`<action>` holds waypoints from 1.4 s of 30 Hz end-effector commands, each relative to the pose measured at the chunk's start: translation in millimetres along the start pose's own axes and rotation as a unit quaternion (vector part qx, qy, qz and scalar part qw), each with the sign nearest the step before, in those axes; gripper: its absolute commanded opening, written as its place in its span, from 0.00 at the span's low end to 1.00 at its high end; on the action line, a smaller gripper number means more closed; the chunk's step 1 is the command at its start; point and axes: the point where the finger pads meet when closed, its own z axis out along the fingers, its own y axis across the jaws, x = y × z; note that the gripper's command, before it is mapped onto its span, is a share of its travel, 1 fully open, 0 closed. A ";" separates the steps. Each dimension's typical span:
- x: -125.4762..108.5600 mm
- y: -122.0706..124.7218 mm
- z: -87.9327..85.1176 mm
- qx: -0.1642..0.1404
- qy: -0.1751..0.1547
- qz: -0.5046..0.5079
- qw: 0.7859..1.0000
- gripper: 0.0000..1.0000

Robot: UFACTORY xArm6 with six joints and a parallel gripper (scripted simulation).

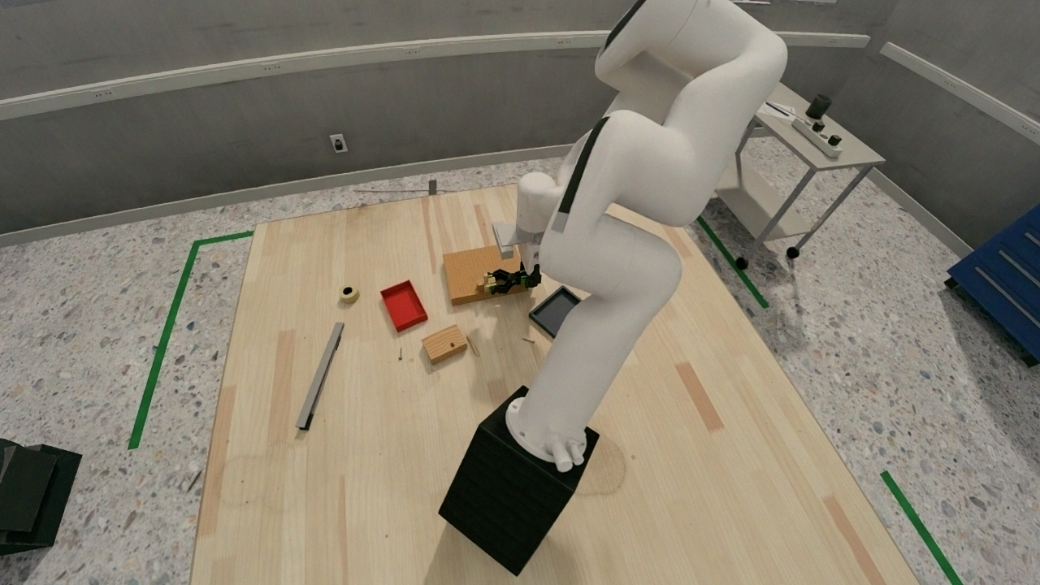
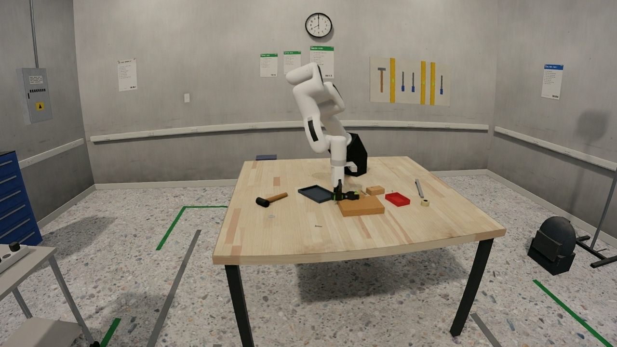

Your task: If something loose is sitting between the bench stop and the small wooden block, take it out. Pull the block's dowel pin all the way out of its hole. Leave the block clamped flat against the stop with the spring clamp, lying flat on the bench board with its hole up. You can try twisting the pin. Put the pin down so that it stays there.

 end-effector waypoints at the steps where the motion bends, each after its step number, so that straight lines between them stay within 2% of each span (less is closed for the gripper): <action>1: -0.1 0.9 -0.5 -0.001 0.000 0.000 1.000 0.49; 31: -0.1 0.9 -1.3 -0.001 0.000 0.000 1.000 0.50; 42: -0.1 0.9 -12.5 -0.001 0.000 0.000 1.000 0.50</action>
